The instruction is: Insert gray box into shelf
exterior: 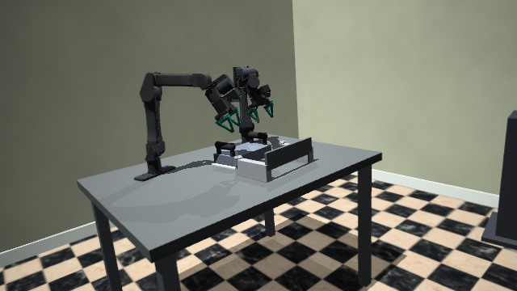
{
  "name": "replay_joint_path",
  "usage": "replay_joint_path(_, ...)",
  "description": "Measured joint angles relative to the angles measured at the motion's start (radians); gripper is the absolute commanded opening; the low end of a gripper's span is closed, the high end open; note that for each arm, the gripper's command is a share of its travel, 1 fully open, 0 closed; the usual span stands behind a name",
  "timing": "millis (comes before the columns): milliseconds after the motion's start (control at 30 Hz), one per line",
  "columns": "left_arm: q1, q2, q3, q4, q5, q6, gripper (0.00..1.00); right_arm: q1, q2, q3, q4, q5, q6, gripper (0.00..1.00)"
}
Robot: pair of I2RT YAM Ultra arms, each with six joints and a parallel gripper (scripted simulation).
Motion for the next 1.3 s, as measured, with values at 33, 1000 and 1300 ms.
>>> replay_joint_path(33,-0.008,-0.016,-0.019,-0.001,0.002,-0.019,1.0,0.025,-0.003,-0.009,-0.01,0.016,0.043,1.0)
replay_joint_path(1000,-0.17,-0.305,-0.357,-0.018,0.033,-0.381,1.0,0.488,-0.047,-0.156,-0.221,0.34,0.871,1.0)
replay_joint_path(1300,-0.164,-0.304,-0.381,-0.011,0.033,-0.375,1.0,0.468,-0.04,-0.211,-0.173,0.335,0.852,1.0)
